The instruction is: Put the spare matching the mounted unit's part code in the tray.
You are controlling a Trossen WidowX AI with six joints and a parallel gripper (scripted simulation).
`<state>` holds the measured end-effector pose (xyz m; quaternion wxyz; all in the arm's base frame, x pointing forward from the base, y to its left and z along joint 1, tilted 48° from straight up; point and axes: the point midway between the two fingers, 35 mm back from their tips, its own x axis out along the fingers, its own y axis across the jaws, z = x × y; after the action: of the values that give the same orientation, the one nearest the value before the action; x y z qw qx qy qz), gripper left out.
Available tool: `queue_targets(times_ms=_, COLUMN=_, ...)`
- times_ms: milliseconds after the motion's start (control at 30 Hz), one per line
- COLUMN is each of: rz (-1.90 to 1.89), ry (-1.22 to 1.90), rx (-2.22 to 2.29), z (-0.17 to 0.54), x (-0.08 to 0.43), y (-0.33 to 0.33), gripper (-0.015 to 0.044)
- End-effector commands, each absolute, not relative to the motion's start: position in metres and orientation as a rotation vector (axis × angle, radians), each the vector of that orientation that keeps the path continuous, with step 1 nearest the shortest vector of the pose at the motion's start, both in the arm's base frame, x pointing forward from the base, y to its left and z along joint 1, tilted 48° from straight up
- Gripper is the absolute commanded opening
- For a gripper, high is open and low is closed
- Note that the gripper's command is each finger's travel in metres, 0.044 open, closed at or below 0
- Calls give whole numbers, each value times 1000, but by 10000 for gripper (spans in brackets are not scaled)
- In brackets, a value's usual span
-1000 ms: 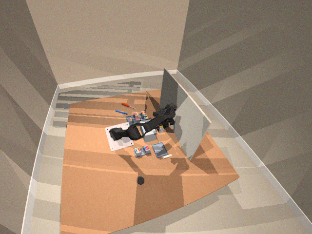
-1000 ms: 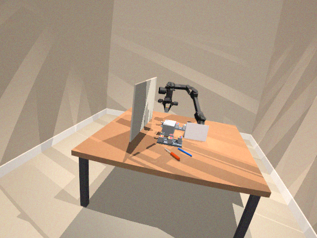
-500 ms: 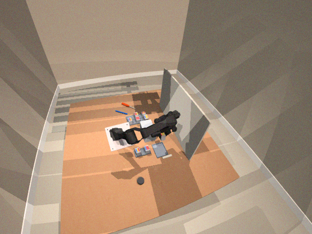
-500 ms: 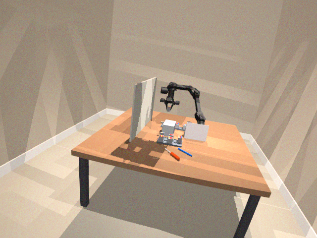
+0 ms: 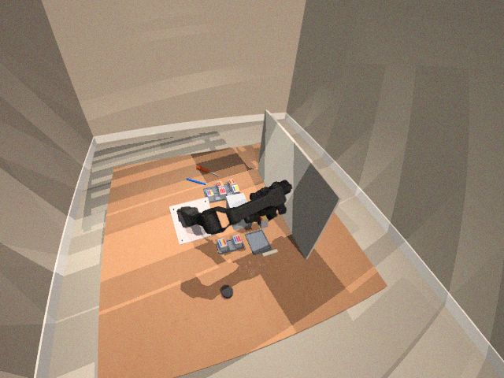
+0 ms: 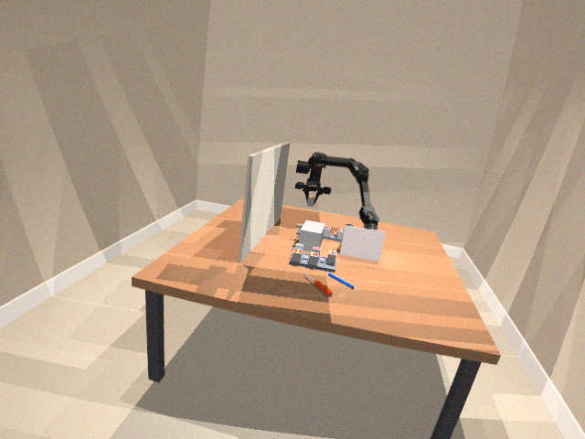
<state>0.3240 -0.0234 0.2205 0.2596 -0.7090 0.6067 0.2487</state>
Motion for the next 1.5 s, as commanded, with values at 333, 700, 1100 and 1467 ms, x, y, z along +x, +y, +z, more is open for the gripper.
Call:
queue_targets(times_ms=333, rz=678, ry=1648, rx=-1921, z=211, x=327, y=-33, gripper=0)
queue_targets(times_ms=700, rz=680, ry=1647, rx=-1918, z=205, x=329, y=-39, gripper=0)
queue_targets(times_ms=1100, rz=682, ry=1647, rx=-1916, z=198, x=332, y=-46, gripper=0)
queue_targets(times_ms=1467, rz=684, ry=1646, rx=-1914, z=191, x=334, y=-53, gripper=0)
